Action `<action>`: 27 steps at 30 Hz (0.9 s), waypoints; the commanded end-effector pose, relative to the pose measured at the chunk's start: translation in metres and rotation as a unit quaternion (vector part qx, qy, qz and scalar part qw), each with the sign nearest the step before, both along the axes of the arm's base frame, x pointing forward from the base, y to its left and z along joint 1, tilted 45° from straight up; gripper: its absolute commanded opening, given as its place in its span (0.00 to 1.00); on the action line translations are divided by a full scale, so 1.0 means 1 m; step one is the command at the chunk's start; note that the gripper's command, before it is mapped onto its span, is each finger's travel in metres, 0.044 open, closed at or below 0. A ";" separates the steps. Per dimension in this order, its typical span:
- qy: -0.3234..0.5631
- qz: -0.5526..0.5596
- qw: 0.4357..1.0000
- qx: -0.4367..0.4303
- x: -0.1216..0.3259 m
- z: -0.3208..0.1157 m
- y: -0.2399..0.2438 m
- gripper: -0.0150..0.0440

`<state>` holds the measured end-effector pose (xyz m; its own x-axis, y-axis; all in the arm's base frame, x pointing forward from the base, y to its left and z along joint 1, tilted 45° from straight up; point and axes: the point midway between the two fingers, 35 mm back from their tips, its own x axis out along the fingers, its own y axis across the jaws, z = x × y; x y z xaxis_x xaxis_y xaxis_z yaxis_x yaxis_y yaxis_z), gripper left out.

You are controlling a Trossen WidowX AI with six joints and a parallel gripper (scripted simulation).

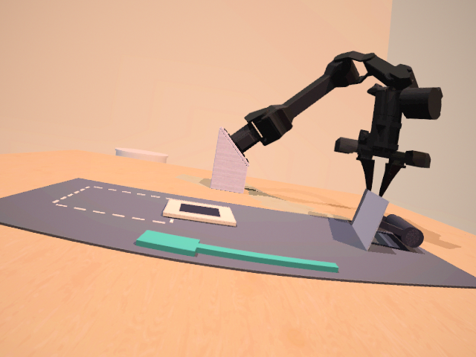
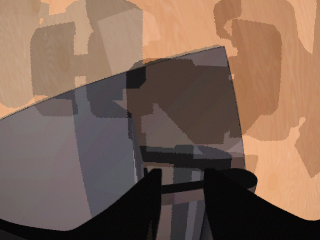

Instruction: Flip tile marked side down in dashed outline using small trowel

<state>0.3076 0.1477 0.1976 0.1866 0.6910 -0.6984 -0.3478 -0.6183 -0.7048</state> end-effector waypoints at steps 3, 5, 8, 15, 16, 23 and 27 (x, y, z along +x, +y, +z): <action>0.003 0.002 1.000 -0.002 -0.005 -0.012 -0.008 0.42; 0.003 0.002 1.000 -0.002 -0.006 -0.015 -0.010 0.42; 0.003 0.002 1.000 -0.002 -0.008 -0.018 -0.013 0.42; 0.003 0.002 1.000 -0.003 -0.013 -0.029 -0.022 0.42; 0.003 0.002 1.000 -0.003 -0.014 -0.031 -0.024 0.42; 0.004 0.002 1.000 -0.003 -0.019 -0.042 -0.033 0.42; 0.004 0.002 1.000 -0.004 -0.023 -0.048 -0.039 0.42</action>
<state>0.2888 0.1136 0.1564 0.1802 0.6854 -0.7056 -0.3552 -0.6236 -0.6964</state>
